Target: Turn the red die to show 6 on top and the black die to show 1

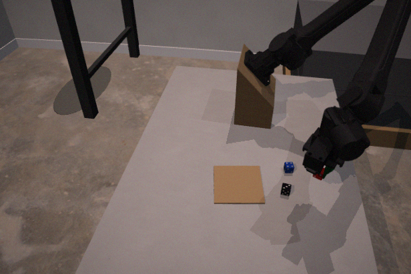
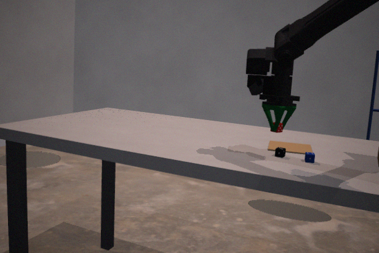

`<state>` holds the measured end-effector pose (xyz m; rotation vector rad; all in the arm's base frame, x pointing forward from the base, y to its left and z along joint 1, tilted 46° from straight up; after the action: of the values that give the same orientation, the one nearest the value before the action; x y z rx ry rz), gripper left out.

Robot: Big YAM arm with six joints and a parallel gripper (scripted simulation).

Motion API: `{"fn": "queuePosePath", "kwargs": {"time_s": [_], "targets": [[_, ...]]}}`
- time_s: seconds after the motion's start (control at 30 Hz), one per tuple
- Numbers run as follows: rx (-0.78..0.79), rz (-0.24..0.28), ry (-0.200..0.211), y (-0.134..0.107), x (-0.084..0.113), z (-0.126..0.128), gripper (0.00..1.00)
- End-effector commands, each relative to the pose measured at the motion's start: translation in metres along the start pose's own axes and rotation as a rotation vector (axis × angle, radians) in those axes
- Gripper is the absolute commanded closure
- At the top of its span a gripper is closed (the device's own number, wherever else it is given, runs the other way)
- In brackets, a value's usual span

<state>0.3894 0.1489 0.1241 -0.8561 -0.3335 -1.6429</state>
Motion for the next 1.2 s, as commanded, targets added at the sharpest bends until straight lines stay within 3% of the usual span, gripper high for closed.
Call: {"fn": "queuePosePath", "kwargs": {"time_s": [0.0, 0.1, 0.13, 0.17, 0.2, 0.33, 0.37, 0.43, 0.47, 0.53, 0.6, 0.63, 0.77, 0.83, 0.87, 0.97, 1.03, 1.17], "targets": [[-0.162, -0.026, -0.010, 0.014, 0.006, -0.023, 0.80], [-0.156, -0.044, -0.011, 0.015, 0.006, -0.023, 0.80], [-0.132, -0.078, -0.002, 0.012, 0.013, -0.014, 0.80], [-0.109, -0.081, -0.016, 0.003, 0.004, -0.007, 0.80], [-0.109, -0.117, -0.021, 0.002, 0.004, -0.006, 0.80], [-0.109, -0.352, -0.058, -0.006, 0.002, -0.004, 0.80], [-0.109, -0.356, -0.058, -0.006, 0.002, -0.004, 0.80], [-0.110, -0.490, -0.079, -0.011, 0.000, -0.002, 0.80], [-0.110, -0.500, -0.081, -0.011, 0.000, -0.002, 0.80], [-0.111, -0.642, -0.103, -0.016, -0.003, -0.001, 0.80], [-0.111, -0.642, -0.103, -0.016, -0.003, -0.001, 0.80], [-0.123, -0.696, -0.138, -0.015, -0.012, -0.009, 0.80], [-0.119, -0.929, -0.172, -0.022, -0.017, -0.007, 0.80], [-0.117, -1.003, -0.190, -0.023, -0.020, -0.008, 0.80], [-0.114, -1.036, -0.179, -0.021, -0.020, 0.002, 0.80], [-0.112, -1.078, -0.182, -0.021, -0.021, 0.005, 0.80], [-0.135, -1.103, -0.177, -0.016, -0.010, 0.000, 0.80], [-0.134, -1.108, -0.163, -0.017, -0.006, 0.004, 0.80]]}}
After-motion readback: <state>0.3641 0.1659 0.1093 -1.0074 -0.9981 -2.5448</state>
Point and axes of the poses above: the point where the finger pads meet when closed, its own x axis back along the fingers, its own z axis across the jaws, y = z × x, the point moved 4 cm from there along x, back along the fingers, and after that the axes turned 7 degrees about x, right-handed, at the moved point
